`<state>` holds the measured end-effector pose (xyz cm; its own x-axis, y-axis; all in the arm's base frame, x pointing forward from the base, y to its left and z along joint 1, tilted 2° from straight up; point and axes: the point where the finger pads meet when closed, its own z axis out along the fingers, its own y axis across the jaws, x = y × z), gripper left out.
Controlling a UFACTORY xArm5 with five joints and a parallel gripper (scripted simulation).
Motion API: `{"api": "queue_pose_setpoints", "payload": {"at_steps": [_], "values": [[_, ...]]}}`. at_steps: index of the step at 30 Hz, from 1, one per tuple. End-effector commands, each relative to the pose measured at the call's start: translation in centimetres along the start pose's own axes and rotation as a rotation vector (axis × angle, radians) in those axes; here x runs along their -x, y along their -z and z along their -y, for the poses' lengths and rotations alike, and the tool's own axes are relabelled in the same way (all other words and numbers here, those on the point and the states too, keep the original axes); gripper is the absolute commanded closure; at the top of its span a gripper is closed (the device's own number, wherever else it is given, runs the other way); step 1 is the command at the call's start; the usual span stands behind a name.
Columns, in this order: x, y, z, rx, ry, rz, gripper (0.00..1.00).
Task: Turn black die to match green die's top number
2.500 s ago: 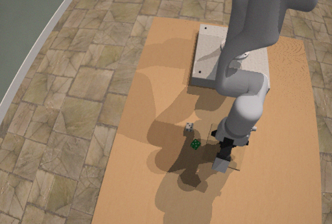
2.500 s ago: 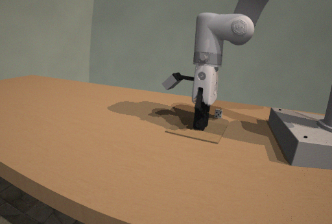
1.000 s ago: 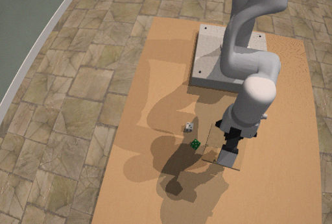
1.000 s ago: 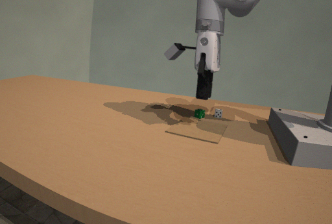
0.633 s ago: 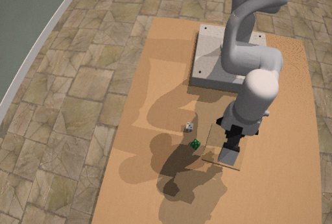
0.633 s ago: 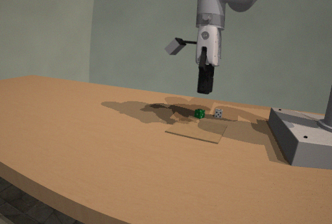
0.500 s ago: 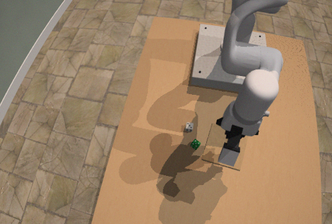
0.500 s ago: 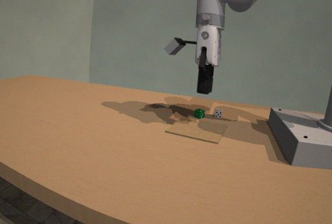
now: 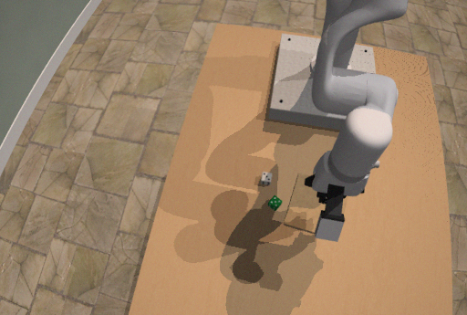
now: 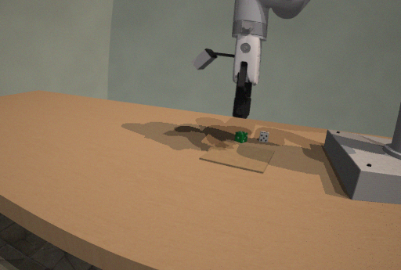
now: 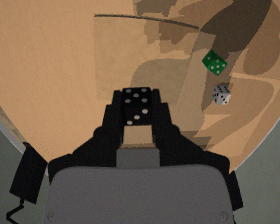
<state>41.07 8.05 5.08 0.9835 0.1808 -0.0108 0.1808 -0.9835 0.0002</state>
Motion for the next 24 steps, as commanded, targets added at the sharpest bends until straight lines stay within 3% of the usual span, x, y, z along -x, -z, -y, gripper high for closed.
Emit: {"api": "queue_pose_setpoints", "payload": {"at_steps": [1,7,8,10,13,16,17,24], "values": [[-0.07,0.05,-0.06,-0.001,0.001,-0.069,0.79],[0.11,-0.01,-0.32,-0.001,0.004,-0.272,0.79],[0.11,-0.01,-0.33,-0.001,0.004,-0.275,0.79],[0.15,-0.08,-0.35,-0.001,0.003,-0.348,0.79],[0.16,-0.07,-0.35,-0.001,0.003,-0.359,0.79],[0.25,-0.14,-0.39,-0.001,0.002,-0.486,0.79],[0.25,-0.14,-0.39,-0.001,0.002,-0.487,0.79],[0.45,-0.14,-0.41,-0.001,0.002,-0.681,0.79]]}}
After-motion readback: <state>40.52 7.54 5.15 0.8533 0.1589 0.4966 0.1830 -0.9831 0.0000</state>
